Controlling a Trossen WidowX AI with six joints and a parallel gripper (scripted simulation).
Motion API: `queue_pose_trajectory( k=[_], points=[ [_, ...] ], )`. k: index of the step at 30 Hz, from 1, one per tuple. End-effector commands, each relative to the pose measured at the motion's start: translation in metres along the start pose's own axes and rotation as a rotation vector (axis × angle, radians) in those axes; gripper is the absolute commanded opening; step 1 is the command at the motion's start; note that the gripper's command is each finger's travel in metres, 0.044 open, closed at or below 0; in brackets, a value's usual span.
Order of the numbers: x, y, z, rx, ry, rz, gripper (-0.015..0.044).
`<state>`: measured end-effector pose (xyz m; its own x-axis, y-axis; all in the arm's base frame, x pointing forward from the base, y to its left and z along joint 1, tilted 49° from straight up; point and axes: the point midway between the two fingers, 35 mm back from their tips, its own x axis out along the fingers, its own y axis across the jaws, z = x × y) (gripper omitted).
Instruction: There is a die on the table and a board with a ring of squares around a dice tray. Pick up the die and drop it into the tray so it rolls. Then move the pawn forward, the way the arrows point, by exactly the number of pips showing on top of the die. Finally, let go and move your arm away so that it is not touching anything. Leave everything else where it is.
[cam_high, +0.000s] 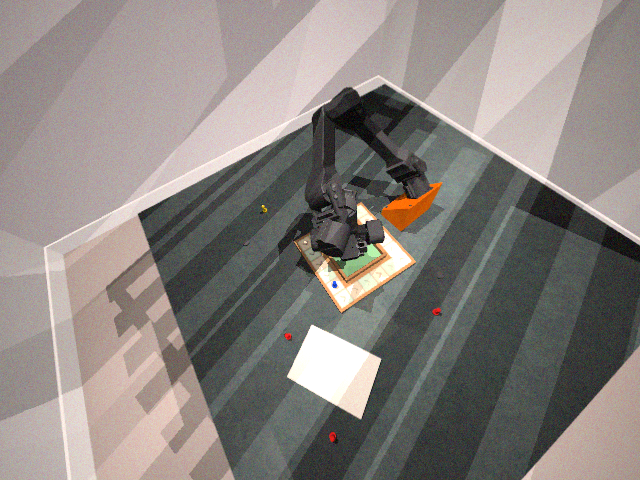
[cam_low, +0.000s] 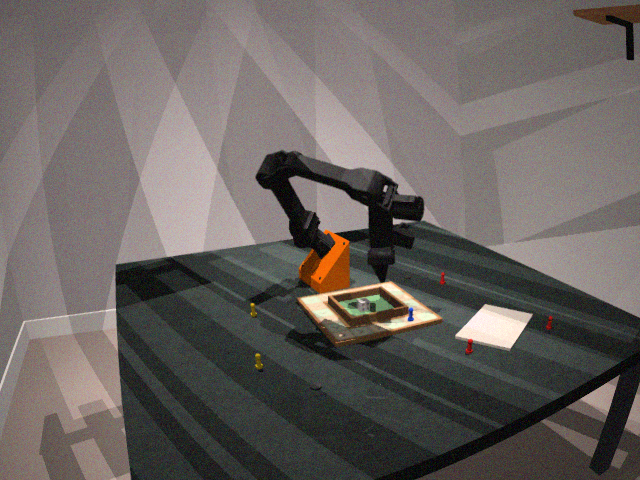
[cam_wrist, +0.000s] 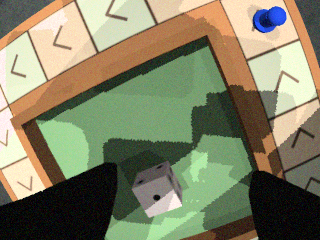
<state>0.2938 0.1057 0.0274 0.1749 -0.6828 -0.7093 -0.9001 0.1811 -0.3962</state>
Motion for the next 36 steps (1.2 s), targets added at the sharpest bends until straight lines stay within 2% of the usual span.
queue_pose_trajectory(
  k=[1, 8, 21, 36],
  points=[
    [0.009, -0.022, 0.031, 0.422, 0.014, -0.025, 0.0200],
    [0.027, -0.049, 0.074, 1.061, 0.007, -0.068, 0.0200],
    [0.027, -0.050, 0.072, 1.077, 0.007, -0.069, 0.0200],
    [0.053, -0.052, 0.071, 1.077, 0.007, -0.070, 0.0200]
  ],
)
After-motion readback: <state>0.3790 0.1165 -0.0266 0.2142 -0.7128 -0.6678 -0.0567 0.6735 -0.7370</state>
